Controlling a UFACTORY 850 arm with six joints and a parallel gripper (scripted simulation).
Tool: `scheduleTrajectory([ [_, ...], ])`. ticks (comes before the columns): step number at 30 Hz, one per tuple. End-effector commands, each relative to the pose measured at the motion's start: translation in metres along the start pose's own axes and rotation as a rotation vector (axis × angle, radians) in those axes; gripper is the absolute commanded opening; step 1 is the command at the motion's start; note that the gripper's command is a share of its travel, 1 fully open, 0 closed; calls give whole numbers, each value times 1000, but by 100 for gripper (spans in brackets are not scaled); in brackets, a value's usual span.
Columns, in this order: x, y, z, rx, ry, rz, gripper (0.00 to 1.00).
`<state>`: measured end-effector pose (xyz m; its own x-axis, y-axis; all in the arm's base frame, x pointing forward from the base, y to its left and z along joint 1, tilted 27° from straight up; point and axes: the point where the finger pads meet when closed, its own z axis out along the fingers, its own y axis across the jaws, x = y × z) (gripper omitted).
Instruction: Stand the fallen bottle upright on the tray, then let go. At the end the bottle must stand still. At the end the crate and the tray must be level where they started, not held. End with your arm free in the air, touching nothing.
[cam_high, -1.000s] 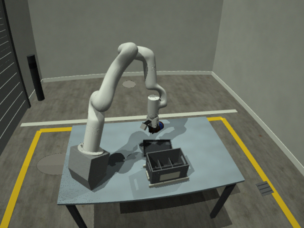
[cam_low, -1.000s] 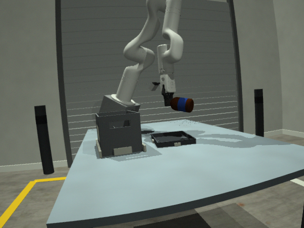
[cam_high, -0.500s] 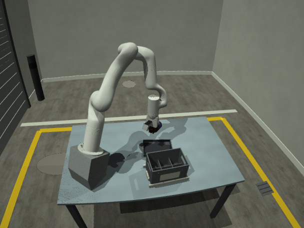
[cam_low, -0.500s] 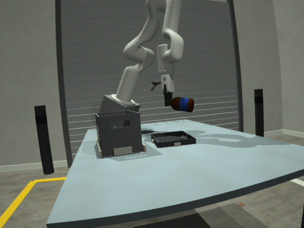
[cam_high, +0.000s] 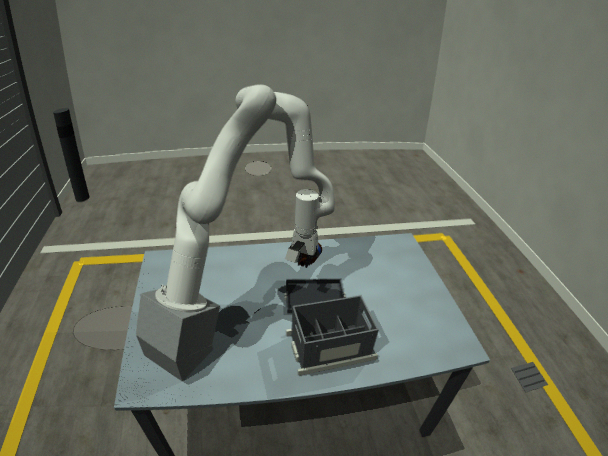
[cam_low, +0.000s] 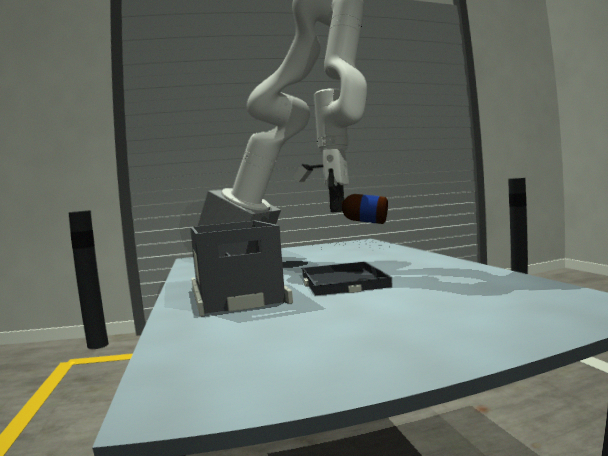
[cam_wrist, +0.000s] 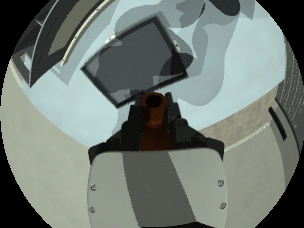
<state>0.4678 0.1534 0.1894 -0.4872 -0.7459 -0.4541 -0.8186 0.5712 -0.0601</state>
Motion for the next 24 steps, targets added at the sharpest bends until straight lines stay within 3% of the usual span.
scheduleTrajectory([
  [1,-1,0,0,1,-1,0,0],
  [12,-1,0,0,1,-1,-23,0],
  [24,-1,0,0,1,-1,-194,0],
])
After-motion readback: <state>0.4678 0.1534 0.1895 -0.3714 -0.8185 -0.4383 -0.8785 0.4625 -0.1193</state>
